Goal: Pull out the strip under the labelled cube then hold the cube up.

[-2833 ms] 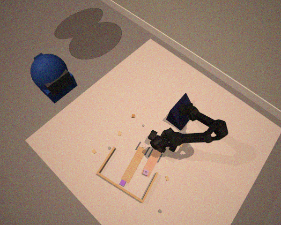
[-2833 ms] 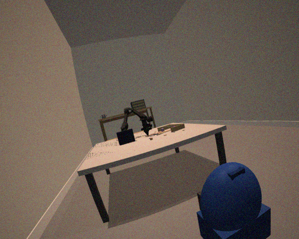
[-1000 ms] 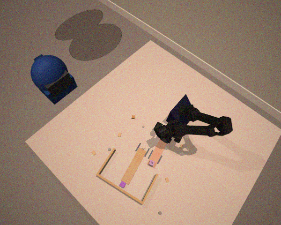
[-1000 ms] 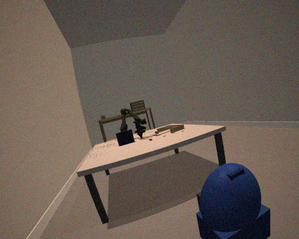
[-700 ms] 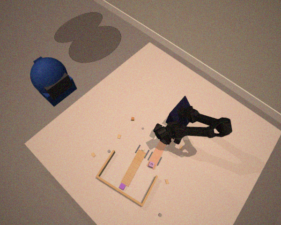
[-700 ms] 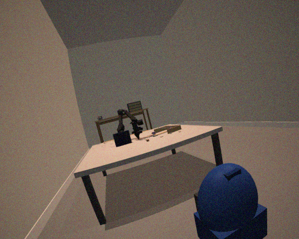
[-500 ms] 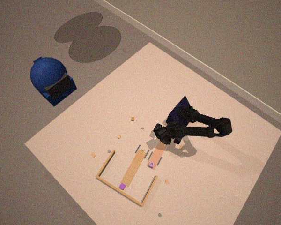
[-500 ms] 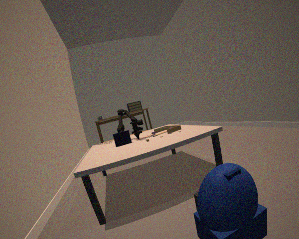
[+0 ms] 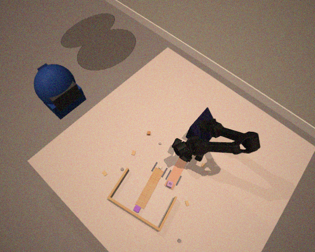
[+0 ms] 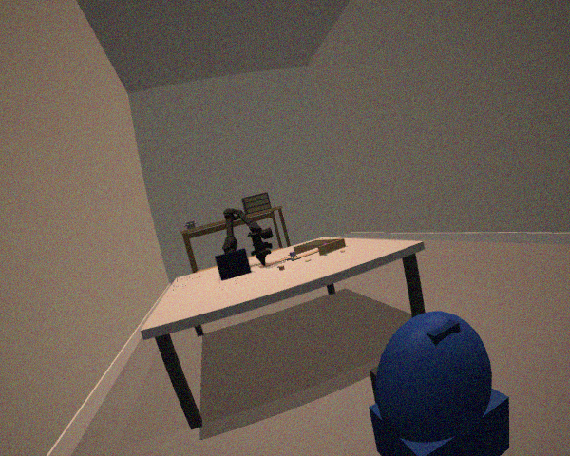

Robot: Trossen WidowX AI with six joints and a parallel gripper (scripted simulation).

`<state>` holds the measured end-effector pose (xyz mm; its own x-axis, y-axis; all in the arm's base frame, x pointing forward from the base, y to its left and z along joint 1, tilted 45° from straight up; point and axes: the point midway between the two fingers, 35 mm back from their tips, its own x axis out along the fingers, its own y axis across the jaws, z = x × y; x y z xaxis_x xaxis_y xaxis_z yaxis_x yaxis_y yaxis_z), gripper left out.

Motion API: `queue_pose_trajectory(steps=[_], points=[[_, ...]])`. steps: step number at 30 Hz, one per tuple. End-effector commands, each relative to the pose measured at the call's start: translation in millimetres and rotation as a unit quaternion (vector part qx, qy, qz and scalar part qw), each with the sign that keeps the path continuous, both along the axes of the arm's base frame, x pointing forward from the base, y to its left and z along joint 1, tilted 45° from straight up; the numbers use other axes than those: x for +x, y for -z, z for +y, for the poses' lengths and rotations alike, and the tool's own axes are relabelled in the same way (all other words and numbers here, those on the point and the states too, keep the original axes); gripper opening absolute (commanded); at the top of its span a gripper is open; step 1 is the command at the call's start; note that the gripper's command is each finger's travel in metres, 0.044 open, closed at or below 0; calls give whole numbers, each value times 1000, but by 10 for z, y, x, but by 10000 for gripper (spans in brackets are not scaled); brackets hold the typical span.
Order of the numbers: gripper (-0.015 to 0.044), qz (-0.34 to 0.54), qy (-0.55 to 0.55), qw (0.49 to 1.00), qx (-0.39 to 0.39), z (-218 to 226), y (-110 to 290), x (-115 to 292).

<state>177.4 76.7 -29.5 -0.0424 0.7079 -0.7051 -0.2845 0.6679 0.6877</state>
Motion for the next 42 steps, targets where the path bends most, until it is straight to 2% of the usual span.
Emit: queue_pose_trajectory(steps=[1,8,14,17,21,34,42], points=[[0,12,-6,1000,-4,12,29,-94],[0,12,-6,1000,-4,12,29,-94],[0,11,-6,1000,-5,-279,-279,38],[0,12,-6,1000,-5,-290,-293,38],[105,-28,-46,999,-2,-230,-318,235],[440,-32,-48,998,-2,-145,-414,688],[440,-33,-48,998,-1,-95,-478,975]])
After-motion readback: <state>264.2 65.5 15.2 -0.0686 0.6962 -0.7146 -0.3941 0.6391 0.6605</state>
